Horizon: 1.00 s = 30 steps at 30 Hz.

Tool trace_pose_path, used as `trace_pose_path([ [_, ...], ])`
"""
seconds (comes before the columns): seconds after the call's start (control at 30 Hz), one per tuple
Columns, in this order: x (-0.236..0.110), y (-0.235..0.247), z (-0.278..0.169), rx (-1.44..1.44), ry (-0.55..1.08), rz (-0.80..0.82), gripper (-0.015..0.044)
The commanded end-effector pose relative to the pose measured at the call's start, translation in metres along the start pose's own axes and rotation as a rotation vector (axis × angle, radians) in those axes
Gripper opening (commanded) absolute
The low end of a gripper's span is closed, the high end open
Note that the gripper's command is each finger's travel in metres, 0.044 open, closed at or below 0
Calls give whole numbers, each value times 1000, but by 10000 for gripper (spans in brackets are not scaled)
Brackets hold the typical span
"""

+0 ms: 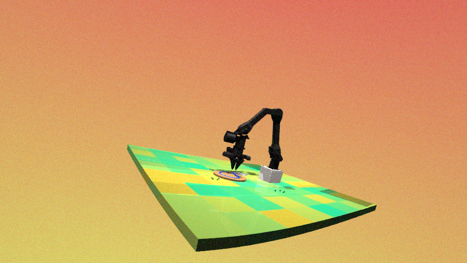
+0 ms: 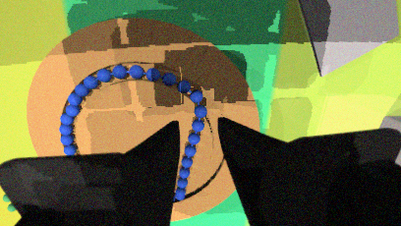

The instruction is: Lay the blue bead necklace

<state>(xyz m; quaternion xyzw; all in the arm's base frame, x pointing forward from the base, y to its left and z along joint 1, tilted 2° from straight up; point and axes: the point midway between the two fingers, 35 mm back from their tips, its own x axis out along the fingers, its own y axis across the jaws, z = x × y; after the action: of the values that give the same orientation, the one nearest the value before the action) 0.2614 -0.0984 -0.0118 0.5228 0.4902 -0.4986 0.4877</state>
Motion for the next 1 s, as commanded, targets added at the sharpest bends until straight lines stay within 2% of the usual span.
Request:
trace_pose_path([
  [0.0, 8, -1, 0, 2, 1, -5, 120],
  [0.57, 28, -3, 0, 7, 1, -10, 120],
  [0.73, 25, -2, -1, 3, 3, -8, 0],
  [0.97, 25, -2, -1, 3, 3, -8, 0],
])
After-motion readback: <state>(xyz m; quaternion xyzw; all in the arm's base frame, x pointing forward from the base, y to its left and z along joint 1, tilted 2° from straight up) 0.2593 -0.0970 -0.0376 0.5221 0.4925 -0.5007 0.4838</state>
